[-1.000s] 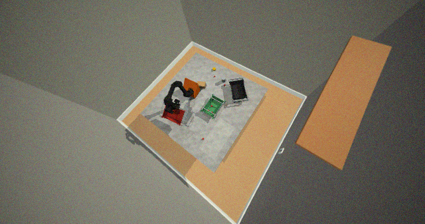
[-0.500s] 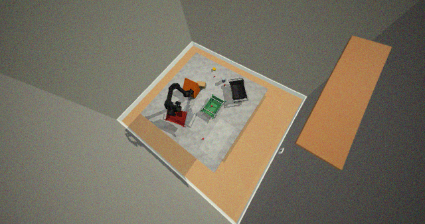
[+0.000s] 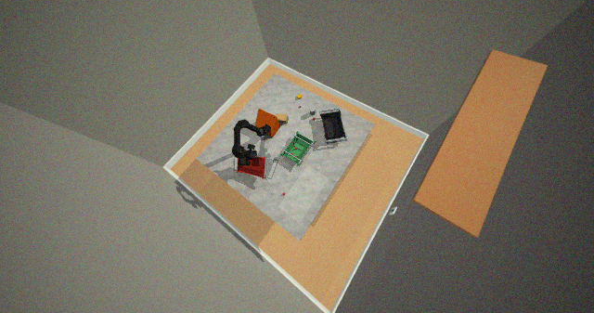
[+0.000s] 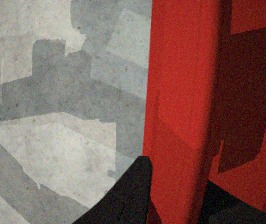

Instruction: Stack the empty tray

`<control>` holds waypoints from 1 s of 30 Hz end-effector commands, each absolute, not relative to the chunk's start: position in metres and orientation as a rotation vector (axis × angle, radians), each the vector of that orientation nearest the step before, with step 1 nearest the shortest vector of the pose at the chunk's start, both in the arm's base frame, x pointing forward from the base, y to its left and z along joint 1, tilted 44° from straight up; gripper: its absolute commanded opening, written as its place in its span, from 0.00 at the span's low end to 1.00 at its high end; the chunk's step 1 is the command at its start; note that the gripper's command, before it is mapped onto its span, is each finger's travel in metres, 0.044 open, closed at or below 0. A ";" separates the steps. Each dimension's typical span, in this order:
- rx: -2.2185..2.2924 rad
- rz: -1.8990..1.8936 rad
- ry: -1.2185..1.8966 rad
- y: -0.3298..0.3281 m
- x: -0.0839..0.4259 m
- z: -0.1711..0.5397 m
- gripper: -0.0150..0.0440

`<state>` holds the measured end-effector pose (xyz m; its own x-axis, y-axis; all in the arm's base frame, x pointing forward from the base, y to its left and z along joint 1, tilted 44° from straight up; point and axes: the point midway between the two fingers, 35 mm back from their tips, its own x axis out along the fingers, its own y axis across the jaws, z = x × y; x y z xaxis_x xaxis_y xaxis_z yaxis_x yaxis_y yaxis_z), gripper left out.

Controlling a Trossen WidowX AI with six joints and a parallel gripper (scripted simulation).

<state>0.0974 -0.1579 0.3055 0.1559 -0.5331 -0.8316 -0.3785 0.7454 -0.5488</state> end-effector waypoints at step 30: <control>-0.901 0.132 1.511 -0.142 0.185 0.278 0.25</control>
